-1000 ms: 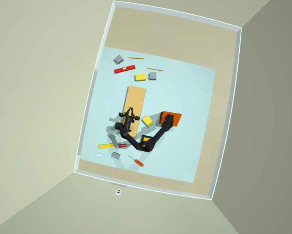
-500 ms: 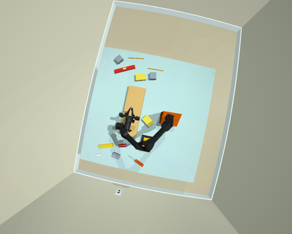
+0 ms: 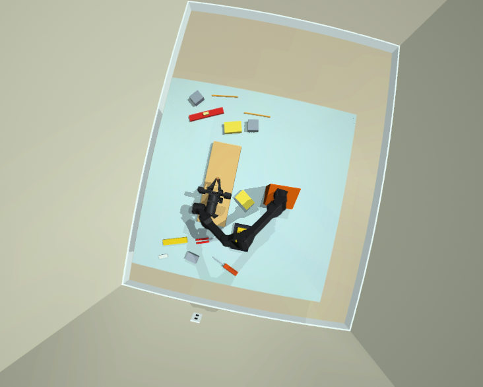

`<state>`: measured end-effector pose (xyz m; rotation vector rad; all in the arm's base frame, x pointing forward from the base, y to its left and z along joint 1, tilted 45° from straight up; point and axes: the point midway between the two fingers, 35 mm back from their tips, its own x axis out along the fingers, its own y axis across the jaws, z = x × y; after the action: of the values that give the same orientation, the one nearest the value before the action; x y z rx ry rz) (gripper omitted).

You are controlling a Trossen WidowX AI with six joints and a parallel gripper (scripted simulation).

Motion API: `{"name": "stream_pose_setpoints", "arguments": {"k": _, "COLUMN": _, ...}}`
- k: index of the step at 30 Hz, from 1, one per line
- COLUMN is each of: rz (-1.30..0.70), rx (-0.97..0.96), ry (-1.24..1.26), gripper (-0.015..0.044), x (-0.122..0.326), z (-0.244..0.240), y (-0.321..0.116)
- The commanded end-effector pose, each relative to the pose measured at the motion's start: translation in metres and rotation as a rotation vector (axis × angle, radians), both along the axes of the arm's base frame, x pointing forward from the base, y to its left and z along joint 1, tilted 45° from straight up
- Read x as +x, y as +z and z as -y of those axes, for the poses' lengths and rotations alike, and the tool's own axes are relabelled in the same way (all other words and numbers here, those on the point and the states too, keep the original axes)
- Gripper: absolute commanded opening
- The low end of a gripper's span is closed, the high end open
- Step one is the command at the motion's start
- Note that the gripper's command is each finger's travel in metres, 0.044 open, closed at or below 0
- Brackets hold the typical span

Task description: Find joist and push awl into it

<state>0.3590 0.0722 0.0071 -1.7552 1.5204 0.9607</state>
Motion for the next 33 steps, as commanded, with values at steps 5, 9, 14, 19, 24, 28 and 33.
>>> {"name": "stream_pose_setpoints", "arguments": {"k": 5, "rz": 0.001, "rx": 0.001, "ry": -0.005, "gripper": 0.0000, "x": -0.001, "z": -0.006, "y": -0.006}}
{"name": "stream_pose_setpoints", "arguments": {"k": 9, "rz": 0.001, "rx": 0.001, "ry": -0.005, "gripper": 0.0000, "x": -0.001, "z": -0.010, "y": -0.011}}
{"name": "stream_pose_setpoints", "arguments": {"k": 14, "rz": 0.001, "rx": 0.001, "ry": -0.005, "gripper": 0.0000, "x": -0.002, "z": -0.016, "y": -0.017}}
{"name": "stream_pose_setpoints", "arguments": {"k": 19, "rz": 0.001, "rx": 0.001, "ry": -0.005, "gripper": 0.0000, "x": -0.004, "z": -0.022, "y": -0.023}}
{"name": "stream_pose_setpoints", "arguments": {"k": 24, "rz": 0.001, "rx": 0.001, "ry": -0.005, "gripper": 0.0000, "x": -0.005, "z": -0.026, "y": -0.027}}
{"name": "stream_pose_setpoints", "arguments": {"k": 28, "rz": 0.001, "rx": 0.001, "ry": -0.005, "gripper": 0.0000, "x": -0.005, "z": -0.026, "y": -0.027}}
{"name": "stream_pose_setpoints", "arguments": {"k": 33, "rz": 0.000, "rx": -0.004, "ry": 0.000, "gripper": 0.0000, "x": -0.004, "z": -0.024, "y": -0.025}}
